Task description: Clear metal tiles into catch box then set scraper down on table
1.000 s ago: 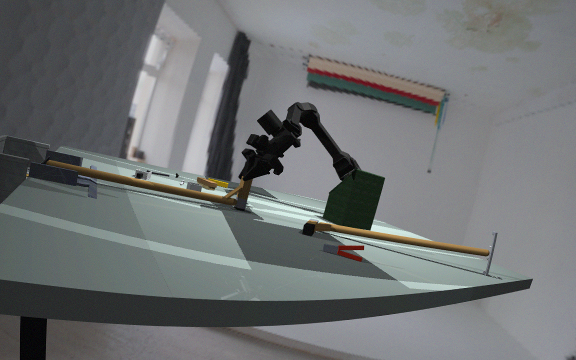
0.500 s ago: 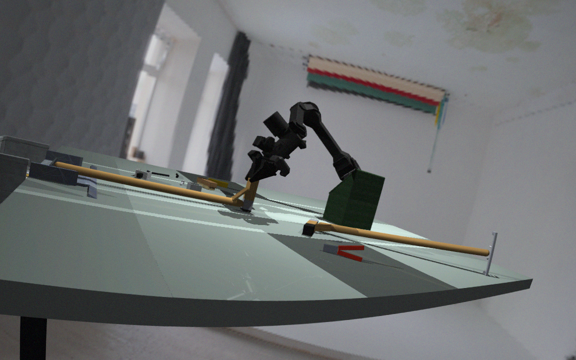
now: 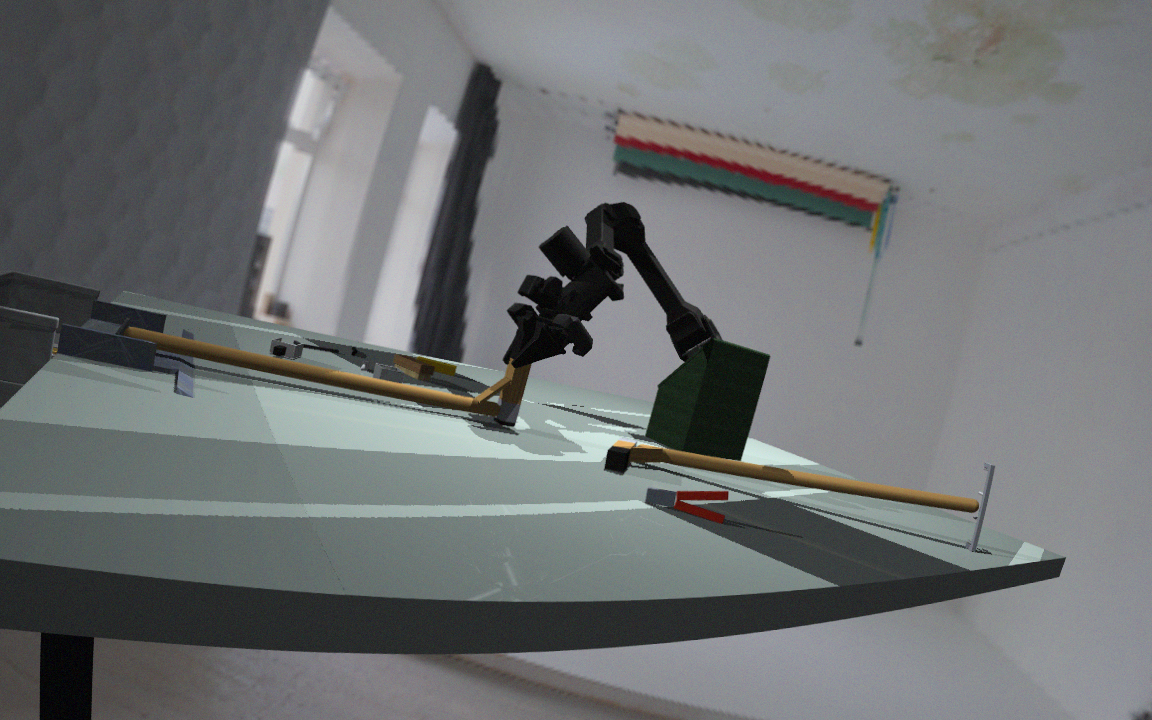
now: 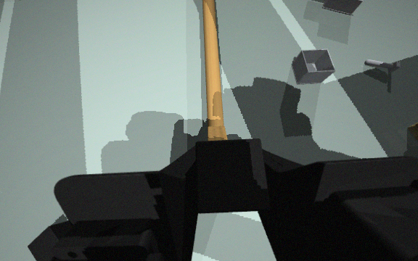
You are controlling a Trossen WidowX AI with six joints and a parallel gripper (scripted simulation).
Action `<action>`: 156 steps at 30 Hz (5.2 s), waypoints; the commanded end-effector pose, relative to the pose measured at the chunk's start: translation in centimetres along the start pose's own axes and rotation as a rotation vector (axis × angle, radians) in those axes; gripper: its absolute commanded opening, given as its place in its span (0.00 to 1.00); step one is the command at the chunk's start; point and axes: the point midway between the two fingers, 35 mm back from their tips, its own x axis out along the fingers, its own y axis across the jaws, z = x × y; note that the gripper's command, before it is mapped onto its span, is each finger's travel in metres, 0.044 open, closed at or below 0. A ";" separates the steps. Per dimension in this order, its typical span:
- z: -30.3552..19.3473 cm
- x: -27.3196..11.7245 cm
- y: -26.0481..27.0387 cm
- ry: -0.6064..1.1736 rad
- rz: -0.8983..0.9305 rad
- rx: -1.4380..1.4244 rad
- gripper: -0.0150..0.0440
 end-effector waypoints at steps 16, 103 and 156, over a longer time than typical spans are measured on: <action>-1.7 -2.1 0.7 -0.016 0.009 -0.001 0.25; -10.9 -8.3 -1.8 -0.020 0.007 -0.005 0.25; -9.0 -6.9 -5.7 -0.015 -0.004 0.001 0.25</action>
